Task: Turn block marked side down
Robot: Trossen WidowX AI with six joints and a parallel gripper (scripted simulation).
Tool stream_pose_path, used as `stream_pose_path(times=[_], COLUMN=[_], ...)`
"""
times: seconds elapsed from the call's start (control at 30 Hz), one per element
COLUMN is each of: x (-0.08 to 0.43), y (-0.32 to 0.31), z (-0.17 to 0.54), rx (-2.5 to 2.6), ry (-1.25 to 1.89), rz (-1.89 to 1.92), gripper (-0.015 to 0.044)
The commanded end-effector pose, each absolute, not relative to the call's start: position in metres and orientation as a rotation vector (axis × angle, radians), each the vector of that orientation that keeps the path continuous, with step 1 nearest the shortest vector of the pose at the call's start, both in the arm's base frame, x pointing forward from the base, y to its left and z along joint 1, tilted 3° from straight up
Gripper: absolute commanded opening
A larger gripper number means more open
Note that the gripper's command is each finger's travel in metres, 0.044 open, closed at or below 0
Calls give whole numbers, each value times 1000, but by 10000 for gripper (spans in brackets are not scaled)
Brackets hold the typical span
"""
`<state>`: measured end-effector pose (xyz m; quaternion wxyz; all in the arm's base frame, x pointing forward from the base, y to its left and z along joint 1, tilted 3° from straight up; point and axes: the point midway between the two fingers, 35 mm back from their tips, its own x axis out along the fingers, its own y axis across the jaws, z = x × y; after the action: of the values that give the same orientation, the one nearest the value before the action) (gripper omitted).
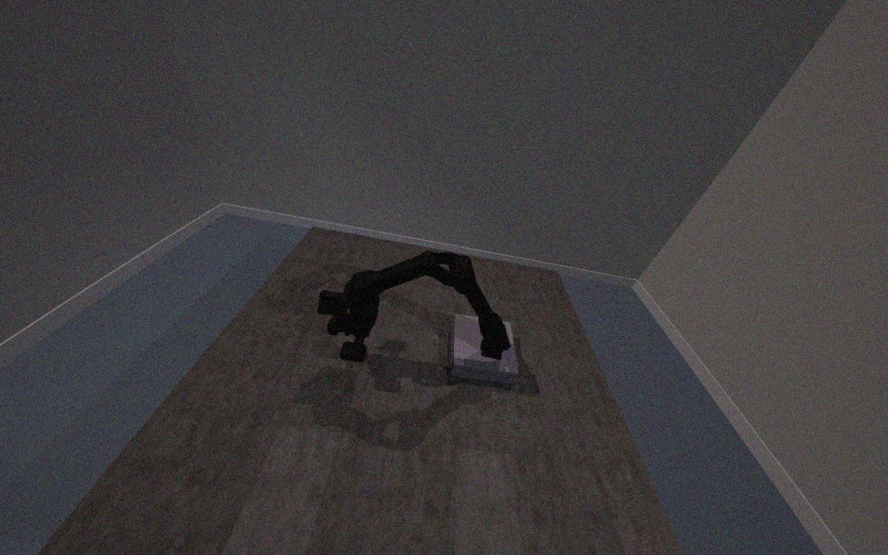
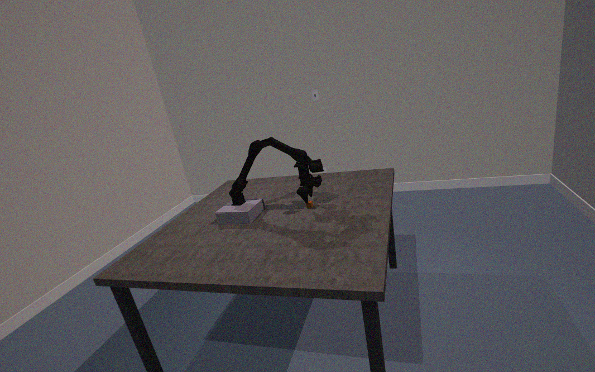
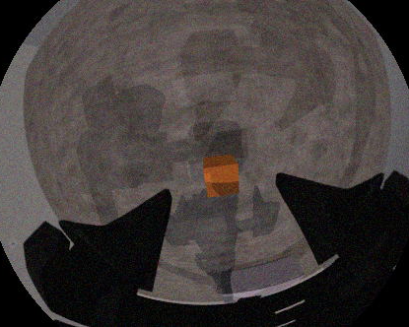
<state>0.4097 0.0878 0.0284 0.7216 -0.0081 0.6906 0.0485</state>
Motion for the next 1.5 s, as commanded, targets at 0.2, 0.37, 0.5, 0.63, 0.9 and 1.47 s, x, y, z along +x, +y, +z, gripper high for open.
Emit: stream_pose_path(times=[0.2,0.37,0.5,0.63,0.9,1.47], x=[409,409,409,409,409,409], y=[89,90,90,90,90,90], z=[10,2,-2,-2,-2,5], rx=[-14,-14,-14,-14,-14,-14], ry=[1533,1533,1533,1533,1533,1533], rz=[108,108,108,108,108,108], gripper=[440,440,440,335,125,0])
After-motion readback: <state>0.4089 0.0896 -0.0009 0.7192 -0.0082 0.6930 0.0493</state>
